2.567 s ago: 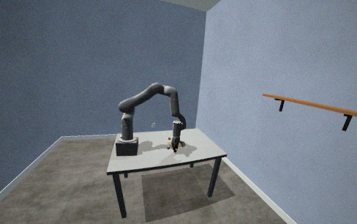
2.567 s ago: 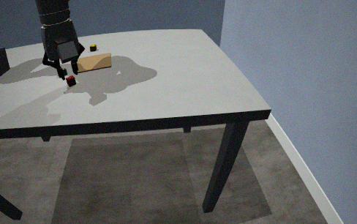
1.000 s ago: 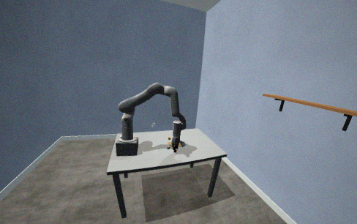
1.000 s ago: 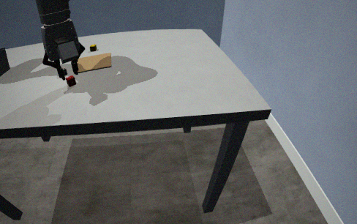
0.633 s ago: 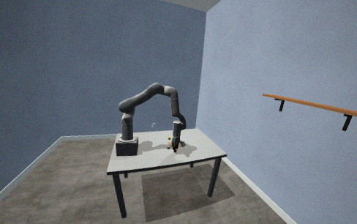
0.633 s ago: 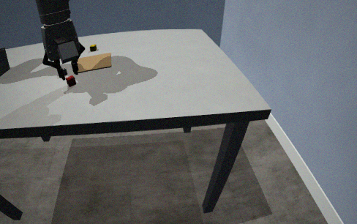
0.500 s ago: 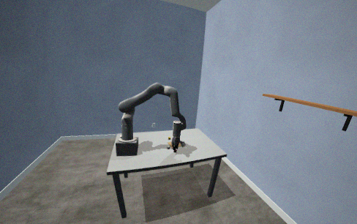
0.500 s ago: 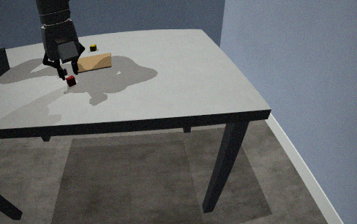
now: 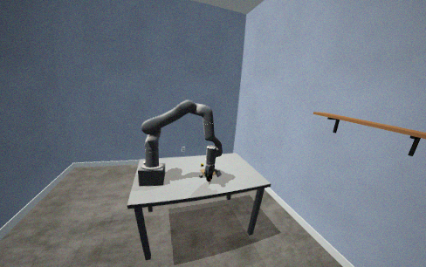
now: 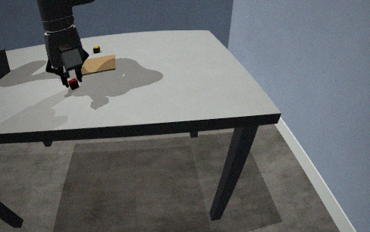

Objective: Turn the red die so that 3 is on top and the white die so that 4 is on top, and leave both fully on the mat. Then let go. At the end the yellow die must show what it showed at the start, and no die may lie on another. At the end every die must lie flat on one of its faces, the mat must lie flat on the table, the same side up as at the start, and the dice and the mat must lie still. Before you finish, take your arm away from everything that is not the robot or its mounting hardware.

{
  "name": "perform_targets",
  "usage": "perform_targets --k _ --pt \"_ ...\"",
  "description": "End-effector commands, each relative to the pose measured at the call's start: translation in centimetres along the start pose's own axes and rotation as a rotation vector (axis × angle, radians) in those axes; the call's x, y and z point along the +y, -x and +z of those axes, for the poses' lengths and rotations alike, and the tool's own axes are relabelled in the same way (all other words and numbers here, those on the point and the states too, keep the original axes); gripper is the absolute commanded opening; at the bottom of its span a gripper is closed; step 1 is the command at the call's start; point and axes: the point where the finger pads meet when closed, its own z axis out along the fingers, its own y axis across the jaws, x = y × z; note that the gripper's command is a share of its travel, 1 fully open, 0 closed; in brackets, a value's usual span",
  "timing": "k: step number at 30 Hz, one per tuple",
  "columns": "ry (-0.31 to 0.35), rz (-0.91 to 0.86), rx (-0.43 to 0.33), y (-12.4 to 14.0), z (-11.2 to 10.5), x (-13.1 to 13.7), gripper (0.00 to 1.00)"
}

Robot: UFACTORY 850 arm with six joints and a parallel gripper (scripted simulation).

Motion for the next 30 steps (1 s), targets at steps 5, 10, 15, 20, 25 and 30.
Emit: perform_targets --k 5,10,15,20,25,30 --pt "-0.002 0.000 0.002 -0.10 1.00 -0.07 0.42" --pt "-0.002 0.000 0.002 -0.10 1.24 -0.07 0.42" --pt "-0.002 0.000 0.002 -0.10 1.25 -0.07 0.42" --pt "-0.002 0.000 0.002 -0.10 1.25 -0.07 0.42" --pt "-0.002 0.000 0.002 -0.10 1.25 -0.07 0.42" --pt "-0.002 0.000 0.002 -0.10 1.25 -0.07 0.42"
